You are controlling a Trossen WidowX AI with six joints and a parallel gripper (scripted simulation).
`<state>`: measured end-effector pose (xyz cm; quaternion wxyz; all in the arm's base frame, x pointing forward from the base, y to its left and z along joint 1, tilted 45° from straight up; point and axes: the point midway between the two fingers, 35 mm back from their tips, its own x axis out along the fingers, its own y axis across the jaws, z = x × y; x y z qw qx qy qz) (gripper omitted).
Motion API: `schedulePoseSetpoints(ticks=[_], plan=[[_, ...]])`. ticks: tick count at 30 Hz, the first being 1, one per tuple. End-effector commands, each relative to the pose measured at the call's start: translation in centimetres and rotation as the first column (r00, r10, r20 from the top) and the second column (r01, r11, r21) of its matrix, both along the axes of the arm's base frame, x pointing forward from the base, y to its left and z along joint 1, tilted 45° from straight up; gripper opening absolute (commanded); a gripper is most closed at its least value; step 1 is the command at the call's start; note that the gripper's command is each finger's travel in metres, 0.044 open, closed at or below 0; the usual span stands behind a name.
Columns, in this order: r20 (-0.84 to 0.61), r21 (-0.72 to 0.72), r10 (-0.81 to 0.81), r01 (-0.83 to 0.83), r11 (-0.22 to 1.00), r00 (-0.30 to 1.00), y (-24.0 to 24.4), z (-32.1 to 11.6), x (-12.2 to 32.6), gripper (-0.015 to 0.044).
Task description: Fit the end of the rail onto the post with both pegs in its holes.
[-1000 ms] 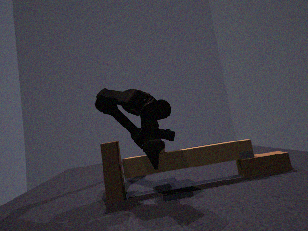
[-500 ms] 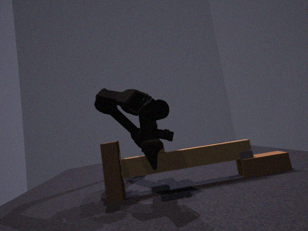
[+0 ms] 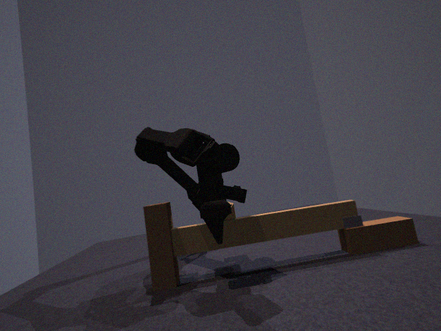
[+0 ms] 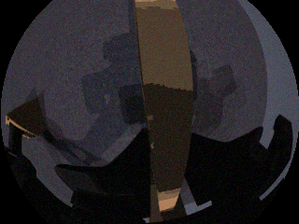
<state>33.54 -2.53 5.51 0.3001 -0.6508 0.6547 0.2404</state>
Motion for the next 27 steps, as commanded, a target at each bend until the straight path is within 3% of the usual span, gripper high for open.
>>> schedulePoseSetpoints(ticks=[1,17,22,27], plan=[[0.0,0.0,0.0,0.0,1.0,1.0,0.0,0.0,0.0,0.0026],[0.0,0.0,0.0,0.0,1.0,1.0,0.0,0.0,0.0,0.044],[0.0,0.0,0.0,0.0,1.0,1.0,0.2,0.0,0.0,0.044],[0.001,0.002,0.007,-0.007,1.0,1.0,4.3,0.0,0.1,0.044]])
